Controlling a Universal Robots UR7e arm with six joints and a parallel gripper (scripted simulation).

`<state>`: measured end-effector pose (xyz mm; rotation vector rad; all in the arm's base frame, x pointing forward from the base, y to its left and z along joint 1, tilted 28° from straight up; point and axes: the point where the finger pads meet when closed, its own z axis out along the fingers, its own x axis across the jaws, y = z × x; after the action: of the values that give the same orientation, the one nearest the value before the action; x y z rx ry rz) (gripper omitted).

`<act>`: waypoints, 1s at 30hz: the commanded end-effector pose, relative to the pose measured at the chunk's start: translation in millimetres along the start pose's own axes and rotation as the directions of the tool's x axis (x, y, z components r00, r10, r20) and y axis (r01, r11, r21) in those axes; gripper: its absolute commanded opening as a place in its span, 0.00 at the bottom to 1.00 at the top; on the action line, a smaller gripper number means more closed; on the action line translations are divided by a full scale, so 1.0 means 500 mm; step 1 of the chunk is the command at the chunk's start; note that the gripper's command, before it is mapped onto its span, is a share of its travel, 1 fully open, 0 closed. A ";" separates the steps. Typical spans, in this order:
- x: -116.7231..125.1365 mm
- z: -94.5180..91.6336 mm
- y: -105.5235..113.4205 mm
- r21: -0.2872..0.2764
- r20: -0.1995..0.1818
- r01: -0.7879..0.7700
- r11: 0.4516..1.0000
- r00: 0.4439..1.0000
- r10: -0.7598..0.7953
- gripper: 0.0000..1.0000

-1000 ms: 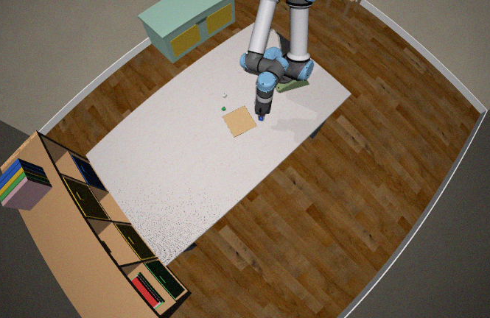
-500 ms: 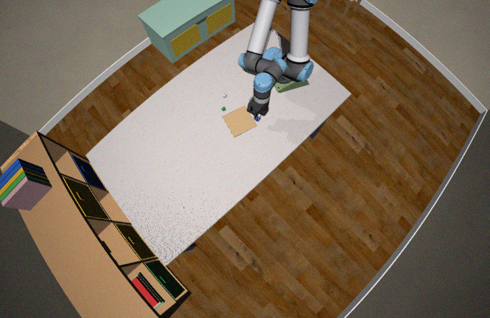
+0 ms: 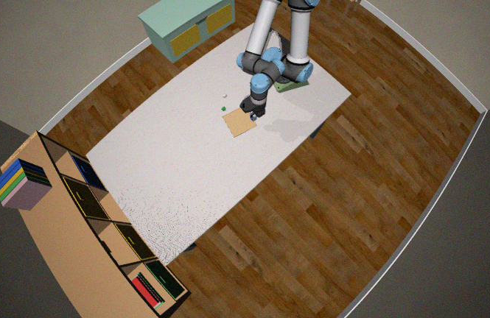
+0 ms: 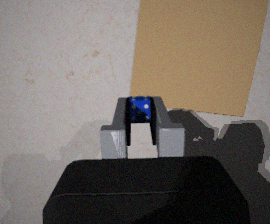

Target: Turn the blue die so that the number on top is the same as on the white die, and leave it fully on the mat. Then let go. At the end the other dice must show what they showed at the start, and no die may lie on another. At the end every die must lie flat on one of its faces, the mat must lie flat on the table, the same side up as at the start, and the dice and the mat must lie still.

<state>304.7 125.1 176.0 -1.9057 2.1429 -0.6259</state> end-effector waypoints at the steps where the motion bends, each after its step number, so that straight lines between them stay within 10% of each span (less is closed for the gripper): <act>1: 0.012 0.000 -0.015 0.000 -0.008 -0.173 0.985 0.985 0.173 0.34; 15: 0.033 0.001 -0.032 0.002 -0.007 -0.426 0.905 0.905 0.426 0.34; 30: 0.061 0.001 -0.050 0.005 -0.005 -0.729 0.684 0.684 0.729 0.34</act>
<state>320.1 97.0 188.0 -1.0283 2.5644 -0.4685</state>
